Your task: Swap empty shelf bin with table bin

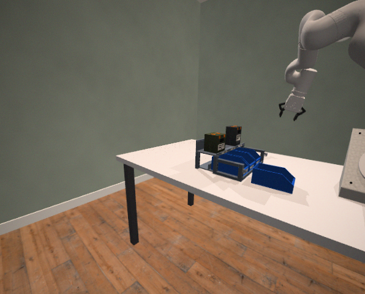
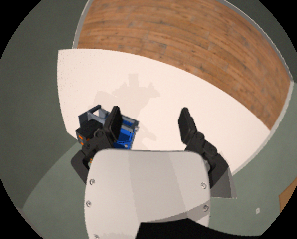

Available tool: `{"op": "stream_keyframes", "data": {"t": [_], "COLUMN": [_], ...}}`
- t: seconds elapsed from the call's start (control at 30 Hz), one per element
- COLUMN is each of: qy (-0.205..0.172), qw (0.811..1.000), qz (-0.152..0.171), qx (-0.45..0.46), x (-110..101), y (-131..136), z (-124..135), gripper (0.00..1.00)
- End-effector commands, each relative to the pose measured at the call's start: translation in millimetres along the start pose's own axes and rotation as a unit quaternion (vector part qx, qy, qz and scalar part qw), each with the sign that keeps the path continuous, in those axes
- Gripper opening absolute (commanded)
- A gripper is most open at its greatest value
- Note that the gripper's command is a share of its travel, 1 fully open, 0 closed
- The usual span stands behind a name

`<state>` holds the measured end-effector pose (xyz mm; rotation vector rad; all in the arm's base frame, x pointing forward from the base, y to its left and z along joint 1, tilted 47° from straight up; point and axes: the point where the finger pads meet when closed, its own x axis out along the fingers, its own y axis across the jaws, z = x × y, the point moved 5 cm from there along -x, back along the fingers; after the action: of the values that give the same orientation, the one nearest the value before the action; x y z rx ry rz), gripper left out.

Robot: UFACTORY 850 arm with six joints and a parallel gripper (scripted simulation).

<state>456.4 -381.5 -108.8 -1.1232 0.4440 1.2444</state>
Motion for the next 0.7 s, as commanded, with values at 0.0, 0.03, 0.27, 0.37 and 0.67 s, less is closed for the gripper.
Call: {"op": "stream_keyframes", "data": {"t": [0.0,0.03,0.27,0.37,0.67], "qy": [0.001,0.001,0.001,0.001,0.001], "qw": [1.0,1.0,1.0,1.0,1.0], "qz": [0.0,0.0,0.0,0.0,0.0], "qx": [0.0,0.0,0.0,0.0,0.0], "x": [-1.1,-1.1,-1.1,-1.1,-1.1], "y": [-0.7,-0.7,-0.7,-0.7,-0.8], "z": [-0.8,-0.8,-0.8,-0.8,-0.8], "gripper": [1.0,1.0,1.0,1.0,1.0]}}
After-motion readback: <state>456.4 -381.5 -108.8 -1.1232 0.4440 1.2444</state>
